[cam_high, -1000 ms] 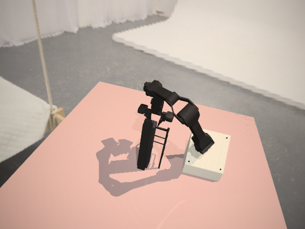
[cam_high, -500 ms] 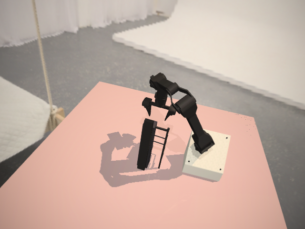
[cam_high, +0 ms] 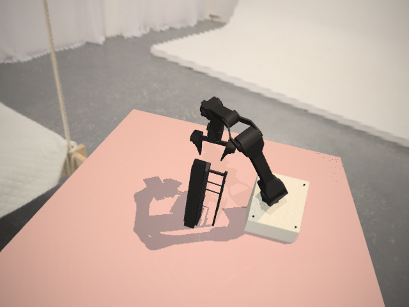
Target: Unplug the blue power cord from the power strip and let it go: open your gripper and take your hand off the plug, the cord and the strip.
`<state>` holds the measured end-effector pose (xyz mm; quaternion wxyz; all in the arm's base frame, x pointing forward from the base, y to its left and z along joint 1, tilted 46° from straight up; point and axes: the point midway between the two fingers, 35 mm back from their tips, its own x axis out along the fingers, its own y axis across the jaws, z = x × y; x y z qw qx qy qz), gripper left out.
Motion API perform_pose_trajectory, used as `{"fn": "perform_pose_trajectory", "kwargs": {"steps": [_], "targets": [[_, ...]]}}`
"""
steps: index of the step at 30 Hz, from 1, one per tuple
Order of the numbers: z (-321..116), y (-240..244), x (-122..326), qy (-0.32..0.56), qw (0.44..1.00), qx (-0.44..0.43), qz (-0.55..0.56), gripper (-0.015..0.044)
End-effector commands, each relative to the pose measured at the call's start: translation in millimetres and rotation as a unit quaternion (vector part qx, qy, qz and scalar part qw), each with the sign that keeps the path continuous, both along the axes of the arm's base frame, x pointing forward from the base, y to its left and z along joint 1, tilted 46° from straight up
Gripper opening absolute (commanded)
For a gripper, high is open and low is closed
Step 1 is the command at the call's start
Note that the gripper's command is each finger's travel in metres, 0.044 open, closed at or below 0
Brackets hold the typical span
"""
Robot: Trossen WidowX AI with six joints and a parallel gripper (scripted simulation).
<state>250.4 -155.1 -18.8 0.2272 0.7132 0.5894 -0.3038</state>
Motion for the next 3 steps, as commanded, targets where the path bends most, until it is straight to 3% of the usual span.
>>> {"fn": "perform_pose_trajectory", "kwargs": {"steps": [1, 3], "targets": [[0.1, -0.8, 0.1, -0.001, 1.000, -0.002, 0.003, 0.0440], [0.1, -0.8, 0.1, -0.001, 1.000, -0.002, 0.003, 0.0440]]}}
